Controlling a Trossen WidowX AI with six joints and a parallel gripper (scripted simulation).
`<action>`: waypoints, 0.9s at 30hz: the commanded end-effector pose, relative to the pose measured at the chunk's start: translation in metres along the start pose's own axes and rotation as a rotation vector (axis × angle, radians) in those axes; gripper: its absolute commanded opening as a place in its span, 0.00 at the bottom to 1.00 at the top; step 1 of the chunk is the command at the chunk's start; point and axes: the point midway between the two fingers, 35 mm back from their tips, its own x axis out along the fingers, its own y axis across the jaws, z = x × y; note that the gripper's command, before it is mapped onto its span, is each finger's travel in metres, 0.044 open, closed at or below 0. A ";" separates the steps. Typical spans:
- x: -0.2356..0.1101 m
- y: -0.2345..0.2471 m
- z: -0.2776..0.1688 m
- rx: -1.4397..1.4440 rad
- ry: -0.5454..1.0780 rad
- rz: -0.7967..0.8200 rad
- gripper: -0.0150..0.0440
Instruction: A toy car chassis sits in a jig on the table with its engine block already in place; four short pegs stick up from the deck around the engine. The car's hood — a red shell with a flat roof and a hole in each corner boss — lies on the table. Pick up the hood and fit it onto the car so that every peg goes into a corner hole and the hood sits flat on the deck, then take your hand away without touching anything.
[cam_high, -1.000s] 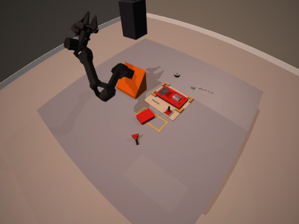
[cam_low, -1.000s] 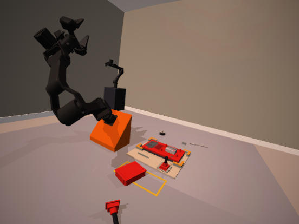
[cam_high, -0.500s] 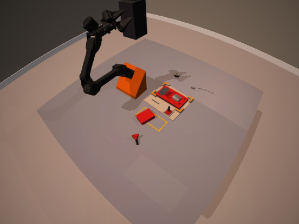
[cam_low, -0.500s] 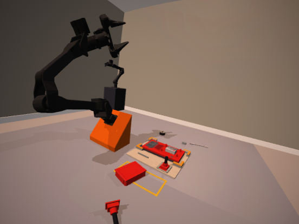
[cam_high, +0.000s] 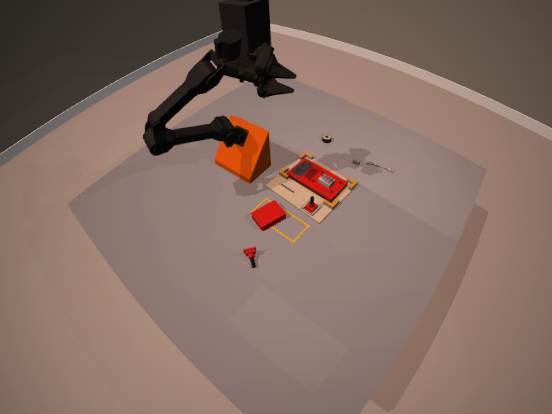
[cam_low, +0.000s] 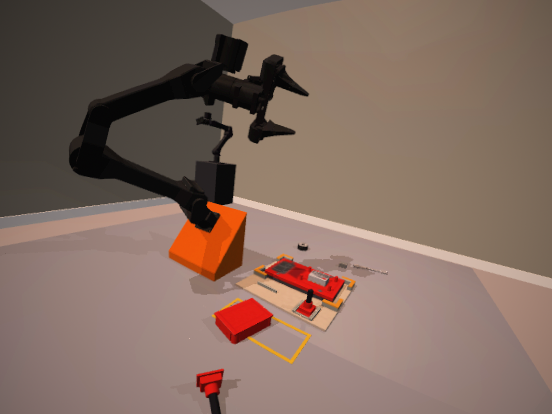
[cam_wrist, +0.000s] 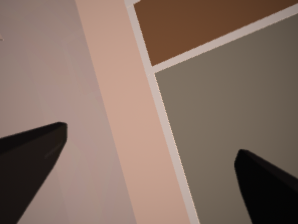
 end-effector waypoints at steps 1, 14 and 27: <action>0.038 0.018 -0.044 -0.019 0.163 0.131 1.00; 0.087 0.110 -0.204 0.054 0.620 0.633 1.00; 0.054 0.185 -0.292 0.112 0.826 1.040 1.00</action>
